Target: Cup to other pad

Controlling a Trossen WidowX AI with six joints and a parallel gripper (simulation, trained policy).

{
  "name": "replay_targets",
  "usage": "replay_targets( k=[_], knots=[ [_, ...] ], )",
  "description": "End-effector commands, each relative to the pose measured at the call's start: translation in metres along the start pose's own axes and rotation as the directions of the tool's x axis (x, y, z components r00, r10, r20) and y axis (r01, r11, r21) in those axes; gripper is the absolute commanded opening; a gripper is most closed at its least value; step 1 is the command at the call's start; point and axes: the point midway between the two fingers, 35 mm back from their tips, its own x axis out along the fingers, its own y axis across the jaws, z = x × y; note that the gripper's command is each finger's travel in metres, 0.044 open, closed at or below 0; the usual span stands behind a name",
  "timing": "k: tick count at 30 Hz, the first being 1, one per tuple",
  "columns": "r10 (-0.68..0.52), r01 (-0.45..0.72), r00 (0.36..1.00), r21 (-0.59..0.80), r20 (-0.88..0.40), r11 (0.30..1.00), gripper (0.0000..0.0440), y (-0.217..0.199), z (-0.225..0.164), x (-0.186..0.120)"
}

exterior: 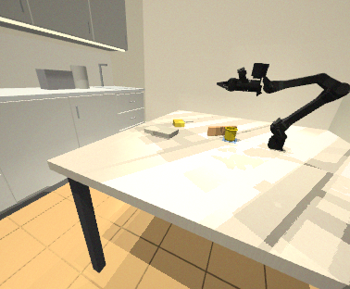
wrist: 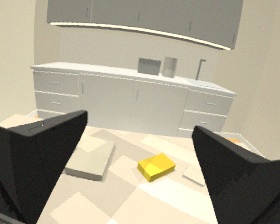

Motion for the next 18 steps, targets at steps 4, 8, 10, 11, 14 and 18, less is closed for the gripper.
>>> replay_targets(
  k=[4,8,10,11,14,18],
  knots=[
    [-0.004,0.004,1.000,0.014,-0.016,1.000,0.0295,-0.0006,0.0007,-0.0026],
    [-0.007,0.009,0.999,0.031,-0.042,0.999,0.0190,-0.0009,-0.0002,-0.0051],
    [-0.009,0.011,0.998,0.041,-0.059,0.999,0.0137,-0.0009,-0.0011,-0.0062],
    [-0.010,0.013,0.998,0.047,-0.068,0.999,0.0113,-0.0009,-0.0016,-0.0067],
    [-0.010,0.017,0.995,0.068,-0.098,0.998,0.0094,-0.0005,-0.0031,-0.0078],
    [-0.004,0.018,0.991,0.104,-0.137,0.994,0.0089,0.0014,-0.0034,-0.0091]
  ],
)
